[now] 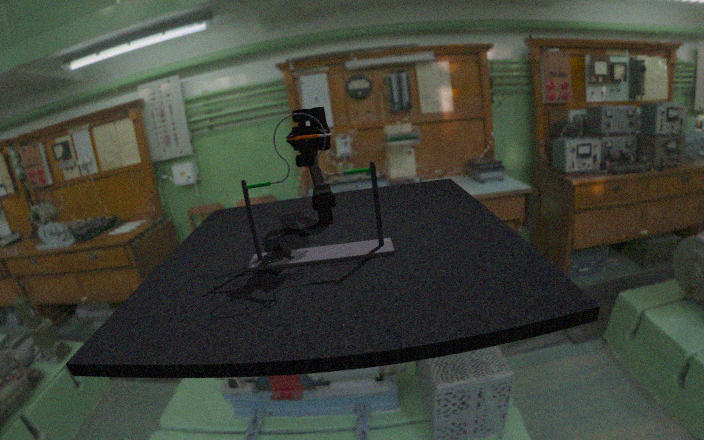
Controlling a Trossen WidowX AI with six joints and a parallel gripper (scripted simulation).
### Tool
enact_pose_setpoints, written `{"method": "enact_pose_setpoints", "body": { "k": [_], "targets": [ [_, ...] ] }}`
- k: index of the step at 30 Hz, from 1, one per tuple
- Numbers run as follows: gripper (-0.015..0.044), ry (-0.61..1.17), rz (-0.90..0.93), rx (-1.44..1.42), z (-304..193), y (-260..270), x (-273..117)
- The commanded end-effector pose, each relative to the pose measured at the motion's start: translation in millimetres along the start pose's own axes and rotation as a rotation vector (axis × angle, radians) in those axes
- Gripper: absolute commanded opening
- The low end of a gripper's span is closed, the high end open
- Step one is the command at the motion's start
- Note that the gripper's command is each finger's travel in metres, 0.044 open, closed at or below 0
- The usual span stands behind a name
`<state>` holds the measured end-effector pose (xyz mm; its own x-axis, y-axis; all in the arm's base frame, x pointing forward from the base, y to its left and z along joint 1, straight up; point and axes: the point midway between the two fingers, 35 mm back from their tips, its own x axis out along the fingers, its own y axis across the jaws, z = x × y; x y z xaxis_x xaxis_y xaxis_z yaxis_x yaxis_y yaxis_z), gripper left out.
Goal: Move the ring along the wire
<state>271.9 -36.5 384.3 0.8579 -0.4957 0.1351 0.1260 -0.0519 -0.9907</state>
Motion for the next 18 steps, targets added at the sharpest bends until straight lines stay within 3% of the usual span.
{"method": "enact_pose_setpoints", "body": {
  "k": [1, 18],
  "targets": [
    [-0.0150, -0.007, -0.030, -0.046, -1.0, -1.5, -0.9],
    [-0.0150, -0.031, -0.139, -0.239, -0.5, -7.1, -0.5]
  ]
}}
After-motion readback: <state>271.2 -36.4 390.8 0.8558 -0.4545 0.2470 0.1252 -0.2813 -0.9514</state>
